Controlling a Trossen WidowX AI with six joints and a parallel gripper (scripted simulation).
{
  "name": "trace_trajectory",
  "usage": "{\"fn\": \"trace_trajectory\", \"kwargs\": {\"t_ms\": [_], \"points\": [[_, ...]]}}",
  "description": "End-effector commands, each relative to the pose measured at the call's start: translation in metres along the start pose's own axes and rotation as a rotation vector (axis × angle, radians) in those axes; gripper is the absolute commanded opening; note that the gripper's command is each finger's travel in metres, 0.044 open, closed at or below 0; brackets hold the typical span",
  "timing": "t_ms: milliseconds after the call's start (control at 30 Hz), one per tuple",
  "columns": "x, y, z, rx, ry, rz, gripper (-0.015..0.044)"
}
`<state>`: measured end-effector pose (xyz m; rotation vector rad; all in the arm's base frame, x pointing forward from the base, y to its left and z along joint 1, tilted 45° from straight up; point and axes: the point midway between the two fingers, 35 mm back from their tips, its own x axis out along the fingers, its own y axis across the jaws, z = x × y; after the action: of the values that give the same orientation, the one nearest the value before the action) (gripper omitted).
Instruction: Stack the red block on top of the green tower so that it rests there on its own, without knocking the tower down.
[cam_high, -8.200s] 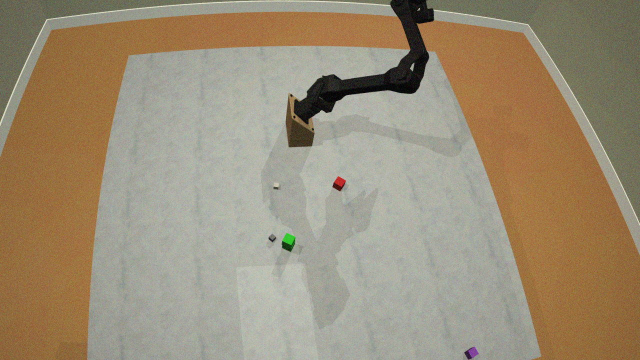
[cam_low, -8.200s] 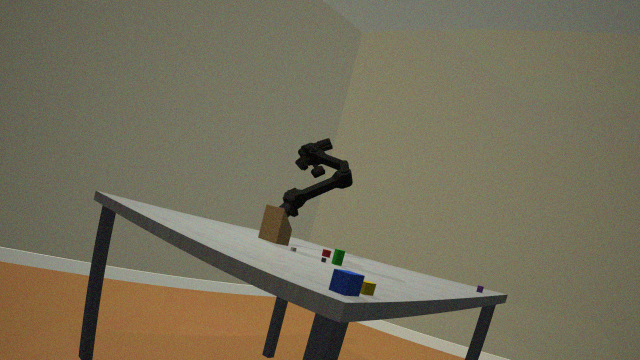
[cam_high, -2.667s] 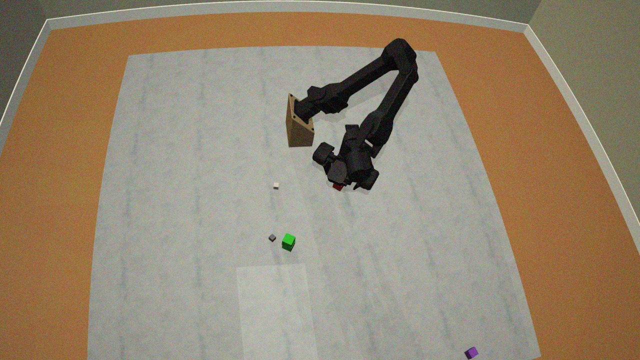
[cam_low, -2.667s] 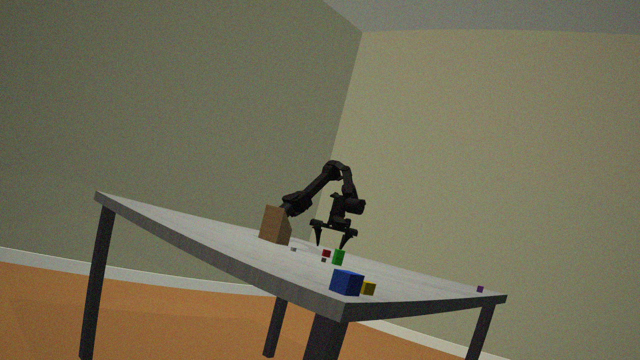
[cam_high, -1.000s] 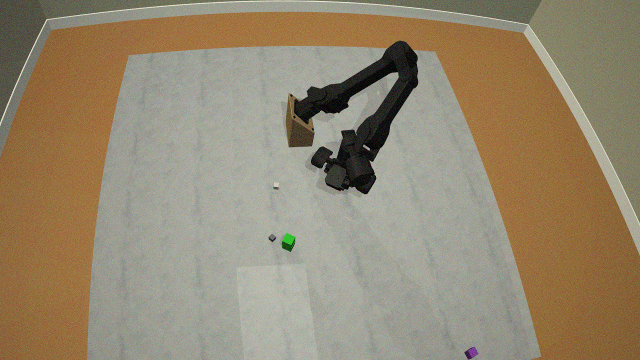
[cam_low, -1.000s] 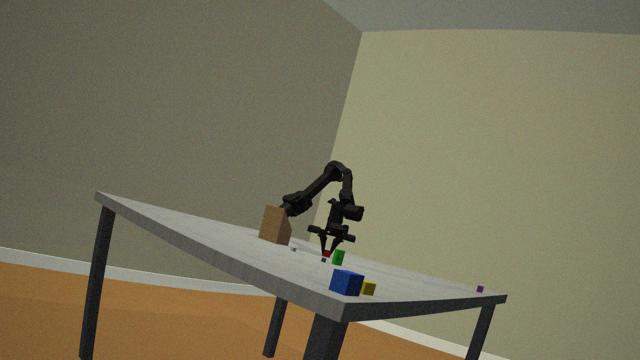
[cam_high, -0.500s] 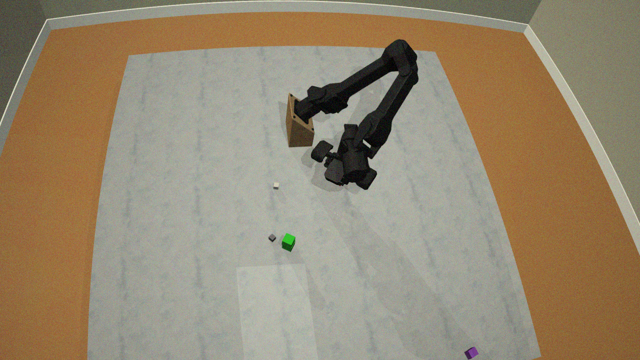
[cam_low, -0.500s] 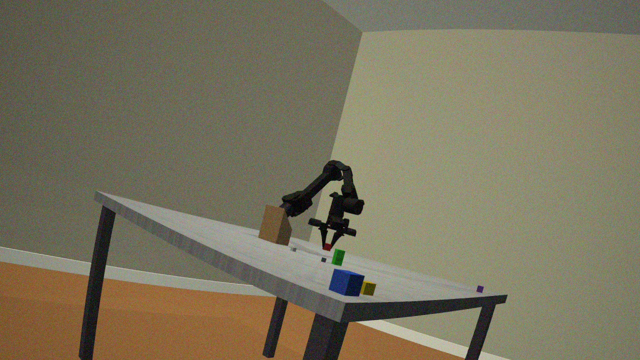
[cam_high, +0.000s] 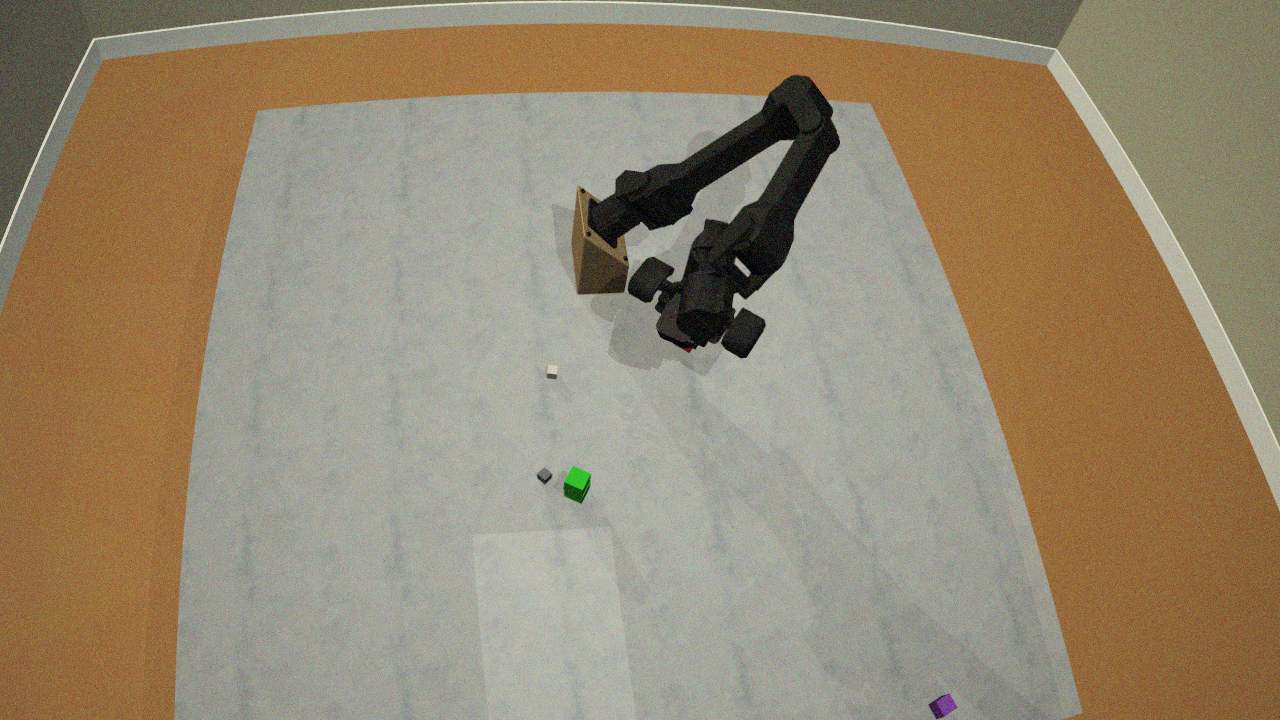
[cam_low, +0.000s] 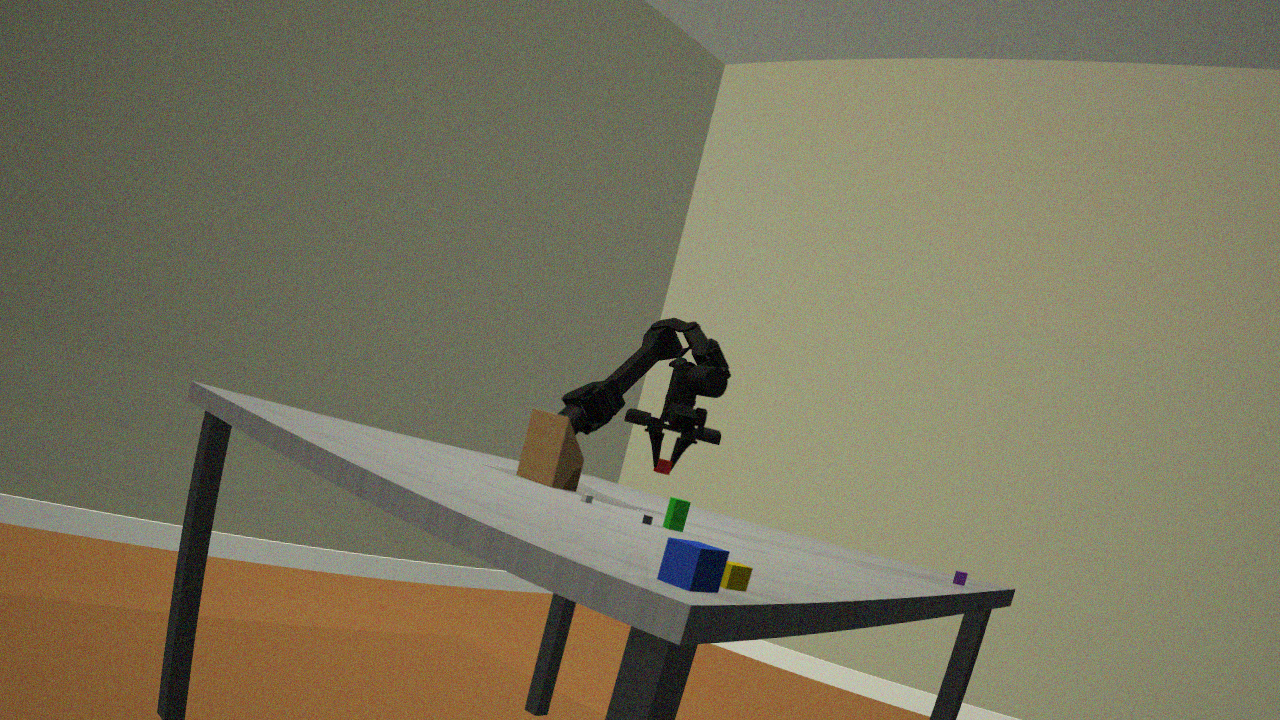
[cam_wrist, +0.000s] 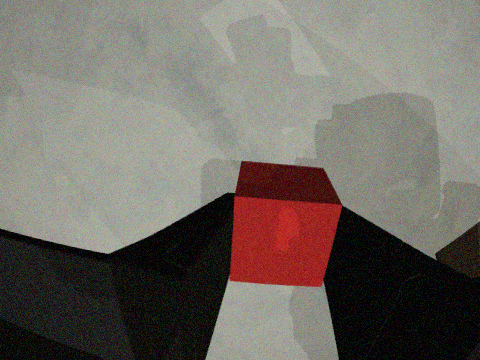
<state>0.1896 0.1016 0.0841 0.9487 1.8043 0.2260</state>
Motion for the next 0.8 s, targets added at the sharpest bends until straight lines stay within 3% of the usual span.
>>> {"fn": "trace_trajectory", "kwargs": {"t_ms": [0,467,767], "points": [[-0.02,0.002,0.0,-0.011,-0.01,-0.001,0.0],[-0.035,0.002,0.0,-0.011,-0.009,-0.001,0.0],[-0.045,0.012,0.034,-0.012,-0.012,-0.001,0.0]]}}
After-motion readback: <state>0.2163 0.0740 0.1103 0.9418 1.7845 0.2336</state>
